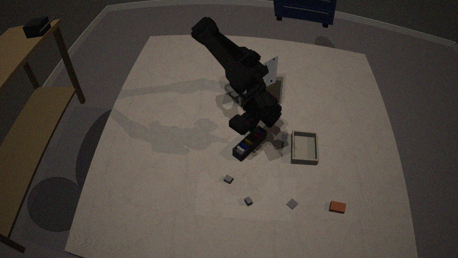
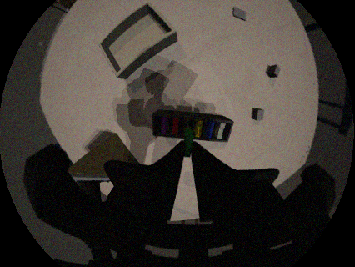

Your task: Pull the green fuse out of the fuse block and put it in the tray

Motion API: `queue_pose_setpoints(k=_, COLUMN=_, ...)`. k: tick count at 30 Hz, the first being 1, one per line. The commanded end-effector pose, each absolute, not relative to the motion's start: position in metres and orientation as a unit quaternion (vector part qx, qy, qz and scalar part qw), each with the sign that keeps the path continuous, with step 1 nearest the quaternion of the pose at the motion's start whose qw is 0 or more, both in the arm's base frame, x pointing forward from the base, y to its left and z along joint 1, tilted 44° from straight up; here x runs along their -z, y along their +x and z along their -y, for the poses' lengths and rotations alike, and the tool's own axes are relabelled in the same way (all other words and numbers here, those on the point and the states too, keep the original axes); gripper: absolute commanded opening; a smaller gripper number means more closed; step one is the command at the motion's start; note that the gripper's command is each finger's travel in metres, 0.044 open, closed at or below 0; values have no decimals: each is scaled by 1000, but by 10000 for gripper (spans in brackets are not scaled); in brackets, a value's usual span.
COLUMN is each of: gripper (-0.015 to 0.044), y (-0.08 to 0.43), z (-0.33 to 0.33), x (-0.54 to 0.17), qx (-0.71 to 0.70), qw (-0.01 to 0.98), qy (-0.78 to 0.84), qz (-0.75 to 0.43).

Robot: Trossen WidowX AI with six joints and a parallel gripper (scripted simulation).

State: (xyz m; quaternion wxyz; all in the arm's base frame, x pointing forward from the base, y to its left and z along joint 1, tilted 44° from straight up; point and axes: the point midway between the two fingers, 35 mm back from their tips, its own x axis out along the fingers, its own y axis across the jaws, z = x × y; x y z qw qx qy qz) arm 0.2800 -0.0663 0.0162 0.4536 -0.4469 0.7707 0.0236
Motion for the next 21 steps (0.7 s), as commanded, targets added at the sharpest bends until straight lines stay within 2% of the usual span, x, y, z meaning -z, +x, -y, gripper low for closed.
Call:
queue_pose_setpoints(k=1, gripper=0, y=283, z=63, x=-21, qx=-22, qw=458, qy=-445, qz=-769)
queue_pose_setpoints(k=21, gripper=0, y=315, z=-2, x=35, qx=-28, qw=464, qy=-443, qz=-767)
